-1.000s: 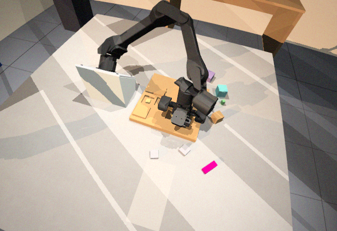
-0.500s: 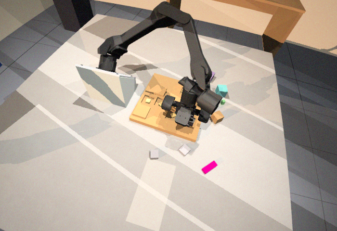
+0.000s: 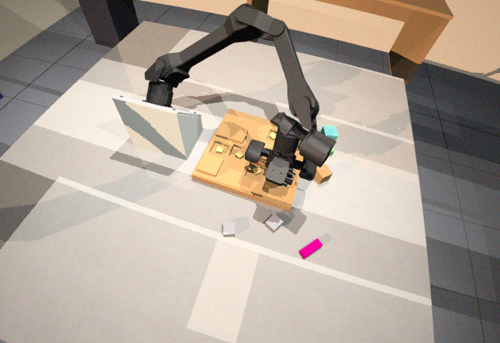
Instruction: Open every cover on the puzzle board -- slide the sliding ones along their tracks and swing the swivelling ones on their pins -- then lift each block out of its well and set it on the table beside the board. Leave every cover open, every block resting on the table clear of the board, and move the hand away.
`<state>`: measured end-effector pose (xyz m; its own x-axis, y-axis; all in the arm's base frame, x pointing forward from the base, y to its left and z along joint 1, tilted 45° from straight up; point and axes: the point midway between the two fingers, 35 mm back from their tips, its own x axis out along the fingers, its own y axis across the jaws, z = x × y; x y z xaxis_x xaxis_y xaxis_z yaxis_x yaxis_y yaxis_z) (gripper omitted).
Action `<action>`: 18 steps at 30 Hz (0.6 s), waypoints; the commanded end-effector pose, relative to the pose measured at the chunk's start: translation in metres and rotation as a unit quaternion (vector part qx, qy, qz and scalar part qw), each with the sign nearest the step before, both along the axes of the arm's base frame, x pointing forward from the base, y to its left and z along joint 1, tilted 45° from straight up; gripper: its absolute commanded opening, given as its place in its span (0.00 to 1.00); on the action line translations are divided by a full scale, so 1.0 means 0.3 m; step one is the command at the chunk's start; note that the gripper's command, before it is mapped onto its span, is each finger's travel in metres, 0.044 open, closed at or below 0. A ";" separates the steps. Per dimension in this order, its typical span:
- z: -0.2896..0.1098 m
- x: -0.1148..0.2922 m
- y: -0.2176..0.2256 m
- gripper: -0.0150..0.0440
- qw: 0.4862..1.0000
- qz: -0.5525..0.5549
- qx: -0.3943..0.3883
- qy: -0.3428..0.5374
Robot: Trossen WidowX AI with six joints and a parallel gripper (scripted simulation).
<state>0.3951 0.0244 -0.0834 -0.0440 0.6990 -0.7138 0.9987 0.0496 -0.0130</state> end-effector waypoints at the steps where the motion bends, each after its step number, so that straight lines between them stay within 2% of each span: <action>1: 0.013 0.013 0.017 0.25 1.000 0.000 0.002 0.000; 18: 0.049 0.041 0.047 0.25 1.000 0.000 0.003 -0.001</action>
